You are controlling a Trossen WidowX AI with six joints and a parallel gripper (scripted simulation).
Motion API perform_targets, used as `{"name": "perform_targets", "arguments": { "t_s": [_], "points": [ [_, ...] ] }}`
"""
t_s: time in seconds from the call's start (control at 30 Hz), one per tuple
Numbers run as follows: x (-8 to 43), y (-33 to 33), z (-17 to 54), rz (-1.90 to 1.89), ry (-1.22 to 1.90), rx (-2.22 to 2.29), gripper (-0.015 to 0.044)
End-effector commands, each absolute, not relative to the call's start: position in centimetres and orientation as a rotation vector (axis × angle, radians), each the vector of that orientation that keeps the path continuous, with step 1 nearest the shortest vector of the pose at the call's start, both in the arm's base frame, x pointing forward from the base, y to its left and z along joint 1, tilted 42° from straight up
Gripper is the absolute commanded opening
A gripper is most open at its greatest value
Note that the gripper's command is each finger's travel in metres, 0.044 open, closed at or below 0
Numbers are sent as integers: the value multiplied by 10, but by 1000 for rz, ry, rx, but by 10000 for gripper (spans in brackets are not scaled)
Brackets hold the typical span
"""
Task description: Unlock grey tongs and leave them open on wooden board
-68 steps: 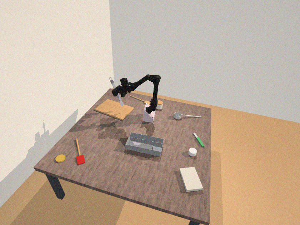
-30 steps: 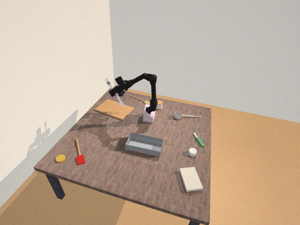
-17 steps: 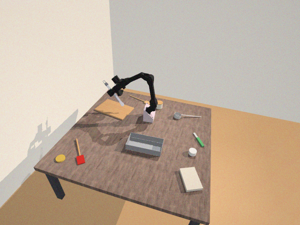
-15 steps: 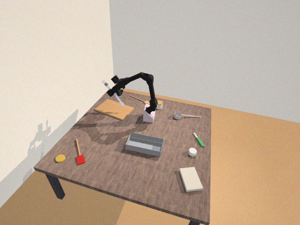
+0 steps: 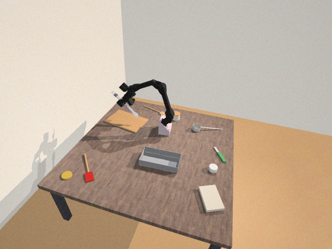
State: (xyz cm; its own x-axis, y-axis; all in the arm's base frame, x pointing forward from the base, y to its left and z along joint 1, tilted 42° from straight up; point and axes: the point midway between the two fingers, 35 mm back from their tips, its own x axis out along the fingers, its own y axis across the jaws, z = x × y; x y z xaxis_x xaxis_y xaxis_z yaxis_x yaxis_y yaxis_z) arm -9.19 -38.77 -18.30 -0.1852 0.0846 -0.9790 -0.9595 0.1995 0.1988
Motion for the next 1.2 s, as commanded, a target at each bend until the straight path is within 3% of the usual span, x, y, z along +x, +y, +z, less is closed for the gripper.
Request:
{"name": "perform_targets", "arguments": {
  "t_s": [0.0,1.17],
  "points": [
    [-93,-392,-184,1218,1360,-878,-150],
    [-95,-369,-192,1281,1022,-595,-150]
  ]
}}
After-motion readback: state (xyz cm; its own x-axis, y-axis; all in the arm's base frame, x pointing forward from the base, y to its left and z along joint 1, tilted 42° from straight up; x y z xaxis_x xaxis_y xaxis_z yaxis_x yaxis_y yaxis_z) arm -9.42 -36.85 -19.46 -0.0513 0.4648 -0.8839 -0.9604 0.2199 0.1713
